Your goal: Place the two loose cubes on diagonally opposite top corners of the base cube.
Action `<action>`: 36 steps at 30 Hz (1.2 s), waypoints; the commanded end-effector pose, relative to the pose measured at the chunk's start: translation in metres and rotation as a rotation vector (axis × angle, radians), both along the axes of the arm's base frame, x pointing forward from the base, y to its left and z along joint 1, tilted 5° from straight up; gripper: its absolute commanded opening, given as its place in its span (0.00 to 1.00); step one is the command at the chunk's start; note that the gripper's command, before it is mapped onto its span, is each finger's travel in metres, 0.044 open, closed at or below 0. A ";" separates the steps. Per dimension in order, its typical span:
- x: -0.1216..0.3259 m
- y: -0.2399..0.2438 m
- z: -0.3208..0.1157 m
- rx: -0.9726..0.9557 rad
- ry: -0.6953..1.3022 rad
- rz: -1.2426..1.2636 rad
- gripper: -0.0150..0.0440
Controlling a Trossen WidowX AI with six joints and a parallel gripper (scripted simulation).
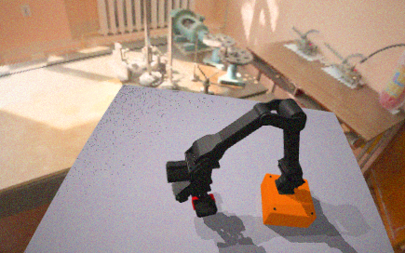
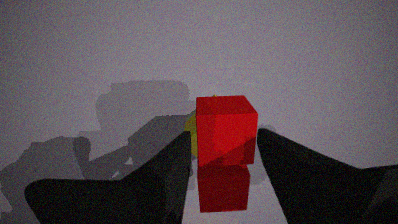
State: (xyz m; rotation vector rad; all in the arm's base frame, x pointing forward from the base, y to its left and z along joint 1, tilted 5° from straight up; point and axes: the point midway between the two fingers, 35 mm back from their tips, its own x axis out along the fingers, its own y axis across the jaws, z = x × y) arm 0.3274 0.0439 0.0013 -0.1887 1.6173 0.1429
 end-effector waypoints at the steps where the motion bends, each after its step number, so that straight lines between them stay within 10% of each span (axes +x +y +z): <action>1: 0.002 0.001 0.008 0.002 -0.009 0.000 0.60; 36: 0.004 0.002 0.045 0.002 -0.009 0.000 0.60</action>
